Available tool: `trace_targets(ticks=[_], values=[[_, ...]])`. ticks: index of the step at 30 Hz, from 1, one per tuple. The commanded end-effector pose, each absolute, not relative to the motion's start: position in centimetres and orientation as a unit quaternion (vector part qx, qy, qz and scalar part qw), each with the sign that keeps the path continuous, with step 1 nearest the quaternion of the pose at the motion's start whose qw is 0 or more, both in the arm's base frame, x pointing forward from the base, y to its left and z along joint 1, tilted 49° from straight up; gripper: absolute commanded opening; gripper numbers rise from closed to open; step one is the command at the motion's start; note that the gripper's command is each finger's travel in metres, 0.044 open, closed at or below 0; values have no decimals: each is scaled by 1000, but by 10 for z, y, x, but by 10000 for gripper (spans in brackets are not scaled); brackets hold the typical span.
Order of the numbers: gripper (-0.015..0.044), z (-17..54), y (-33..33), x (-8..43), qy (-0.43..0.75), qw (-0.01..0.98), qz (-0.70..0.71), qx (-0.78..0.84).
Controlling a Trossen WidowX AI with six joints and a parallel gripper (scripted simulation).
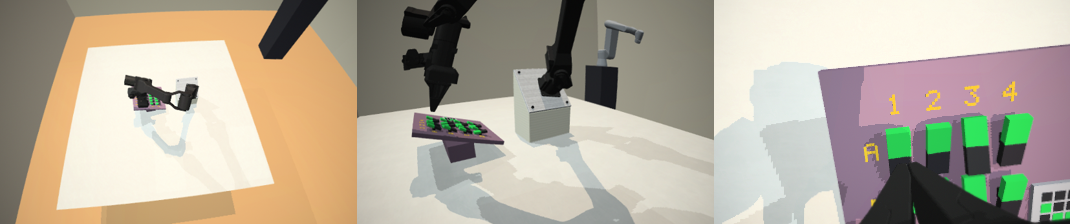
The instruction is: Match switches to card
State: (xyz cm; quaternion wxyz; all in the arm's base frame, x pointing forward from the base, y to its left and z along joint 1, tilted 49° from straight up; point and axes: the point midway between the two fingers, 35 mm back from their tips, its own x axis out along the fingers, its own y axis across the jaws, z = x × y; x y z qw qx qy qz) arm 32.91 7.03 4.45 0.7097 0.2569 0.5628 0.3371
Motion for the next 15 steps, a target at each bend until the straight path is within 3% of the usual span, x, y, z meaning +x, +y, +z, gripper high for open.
trace_targets(ticks=[1,15], values=[[0,42,74,330,563,709,336,260],[0,29,90,333,563,709,337,260]])
